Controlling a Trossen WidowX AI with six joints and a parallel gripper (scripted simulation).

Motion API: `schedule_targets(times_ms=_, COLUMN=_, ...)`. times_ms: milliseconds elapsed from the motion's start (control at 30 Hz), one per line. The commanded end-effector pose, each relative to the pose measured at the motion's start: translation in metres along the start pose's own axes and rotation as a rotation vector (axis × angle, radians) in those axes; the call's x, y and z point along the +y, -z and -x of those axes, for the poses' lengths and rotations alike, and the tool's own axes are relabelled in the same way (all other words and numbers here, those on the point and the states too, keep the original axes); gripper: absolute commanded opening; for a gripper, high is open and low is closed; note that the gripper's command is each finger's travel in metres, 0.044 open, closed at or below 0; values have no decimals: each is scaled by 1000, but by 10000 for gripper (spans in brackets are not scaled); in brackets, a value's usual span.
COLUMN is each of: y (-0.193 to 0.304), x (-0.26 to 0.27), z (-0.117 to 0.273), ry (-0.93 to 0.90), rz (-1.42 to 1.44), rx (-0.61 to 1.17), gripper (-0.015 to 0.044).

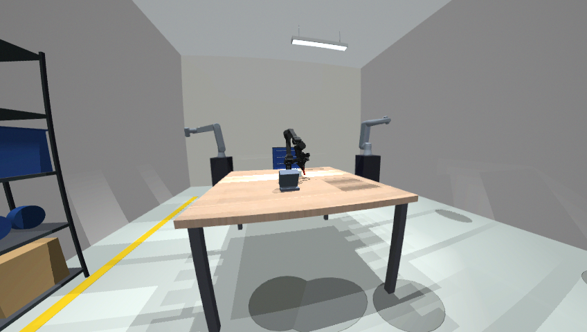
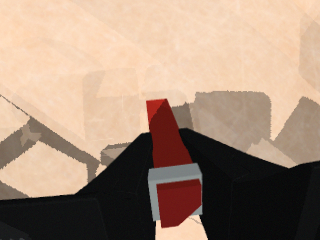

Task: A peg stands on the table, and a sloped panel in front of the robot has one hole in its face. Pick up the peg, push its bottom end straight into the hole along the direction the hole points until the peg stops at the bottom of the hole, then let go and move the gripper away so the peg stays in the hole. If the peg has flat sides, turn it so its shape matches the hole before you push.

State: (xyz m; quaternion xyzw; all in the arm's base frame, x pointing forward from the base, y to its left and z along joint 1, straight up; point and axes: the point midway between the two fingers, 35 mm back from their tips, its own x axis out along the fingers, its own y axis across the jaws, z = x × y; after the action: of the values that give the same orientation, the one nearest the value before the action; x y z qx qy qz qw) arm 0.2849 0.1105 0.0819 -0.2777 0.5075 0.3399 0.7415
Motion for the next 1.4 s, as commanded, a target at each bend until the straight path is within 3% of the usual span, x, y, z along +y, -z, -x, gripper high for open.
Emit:
schedule_targets(times_ms=0, y=0, x=-5, z=1, ry=14, rz=-33, rx=-33, gripper=0)
schedule_targets(times_ms=1367, y=17, x=-55, z=3, ry=134, rz=-267, rx=-271, gripper=0)
